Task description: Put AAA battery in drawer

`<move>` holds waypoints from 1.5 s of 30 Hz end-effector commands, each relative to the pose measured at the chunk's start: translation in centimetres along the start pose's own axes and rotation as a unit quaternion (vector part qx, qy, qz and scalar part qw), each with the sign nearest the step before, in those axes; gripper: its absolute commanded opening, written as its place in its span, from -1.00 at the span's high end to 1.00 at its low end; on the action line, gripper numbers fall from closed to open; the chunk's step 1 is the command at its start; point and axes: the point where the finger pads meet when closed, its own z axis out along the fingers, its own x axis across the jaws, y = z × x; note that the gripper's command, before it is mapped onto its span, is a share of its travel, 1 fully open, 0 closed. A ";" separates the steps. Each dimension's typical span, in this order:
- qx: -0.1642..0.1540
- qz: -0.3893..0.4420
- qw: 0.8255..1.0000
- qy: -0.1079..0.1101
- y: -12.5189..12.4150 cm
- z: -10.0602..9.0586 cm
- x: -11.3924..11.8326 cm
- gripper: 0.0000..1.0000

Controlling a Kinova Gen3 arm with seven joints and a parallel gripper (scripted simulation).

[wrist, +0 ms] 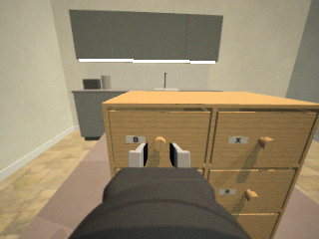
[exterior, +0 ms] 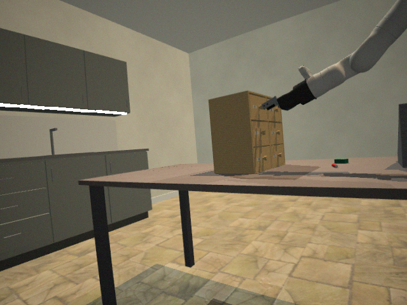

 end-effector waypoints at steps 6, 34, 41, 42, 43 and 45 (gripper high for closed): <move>0.002 -0.002 1.000 -0.002 -0.7 1.2 -0.2 -0.34; 0.002 -0.002 1.000 -0.002 -0.9 1.7 -0.2 -0.34; 0.002 -0.002 1.000 -0.002 -0.9 1.7 -0.2 0.26; 0.002 -0.002 1.000 -0.002 -0.9 1.7 -0.2 0.26; 0.002 -0.002 1.000 -0.002 -0.9 1.7 -0.2 0.26; 0.002 -0.002 1.000 -0.002 -0.9 1.7 -0.2 0.26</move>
